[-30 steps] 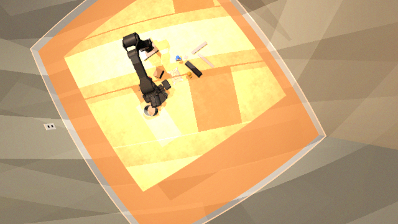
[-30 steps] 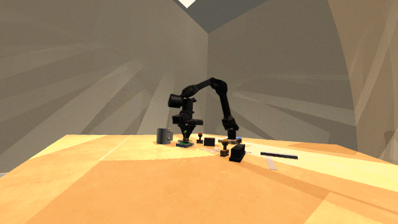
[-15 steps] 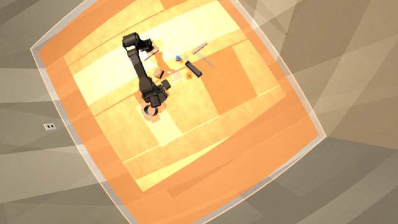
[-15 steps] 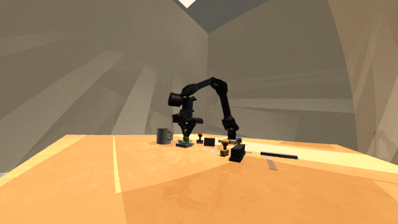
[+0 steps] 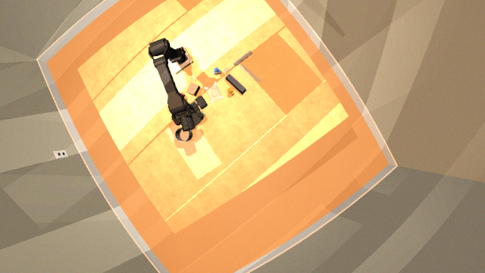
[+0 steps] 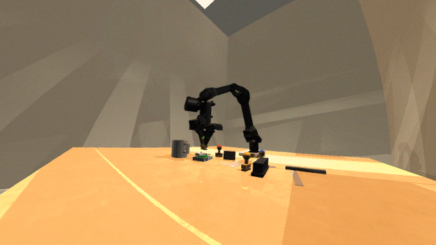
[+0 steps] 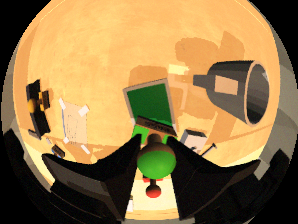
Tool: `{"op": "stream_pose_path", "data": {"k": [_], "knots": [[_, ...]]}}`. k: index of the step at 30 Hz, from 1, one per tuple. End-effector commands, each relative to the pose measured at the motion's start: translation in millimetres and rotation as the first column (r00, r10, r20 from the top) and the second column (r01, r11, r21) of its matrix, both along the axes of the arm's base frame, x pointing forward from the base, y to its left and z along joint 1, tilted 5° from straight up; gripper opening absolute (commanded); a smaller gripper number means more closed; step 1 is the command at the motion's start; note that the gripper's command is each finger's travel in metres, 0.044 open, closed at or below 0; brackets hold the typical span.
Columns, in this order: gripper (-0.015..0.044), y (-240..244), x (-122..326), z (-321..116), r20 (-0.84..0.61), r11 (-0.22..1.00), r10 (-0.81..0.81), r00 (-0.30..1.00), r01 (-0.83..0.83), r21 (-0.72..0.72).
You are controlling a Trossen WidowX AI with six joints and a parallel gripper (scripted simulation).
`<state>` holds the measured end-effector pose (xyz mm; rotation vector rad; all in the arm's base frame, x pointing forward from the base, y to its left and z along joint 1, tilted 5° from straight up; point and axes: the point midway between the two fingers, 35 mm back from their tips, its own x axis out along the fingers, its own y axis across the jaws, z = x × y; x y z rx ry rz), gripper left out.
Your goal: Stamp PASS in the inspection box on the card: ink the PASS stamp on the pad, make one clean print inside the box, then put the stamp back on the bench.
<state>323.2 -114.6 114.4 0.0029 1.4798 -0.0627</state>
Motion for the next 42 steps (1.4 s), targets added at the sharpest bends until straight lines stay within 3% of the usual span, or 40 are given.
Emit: {"op": "stream_pose_path", "data": {"k": [1,13,23,32,42], "knots": [[0.0000,0,0,11,0.015,1.000,0.000,1.000,0.000,-0.003],[0.0000,2,-1,22,0.015,1.000,0.005,1.000,-0.005,-0.004],[0.0000,40,-3,20,-0.004,0.948,0.316,0.949,-0.316,-0.029],[0.0000,76,-9,18,-0.029,0.808,0.587,0.809,-0.588,-0.048],[0.0000,113,-21,15,-0.060,0.563,0.822,0.567,-0.824,-0.061]]}}
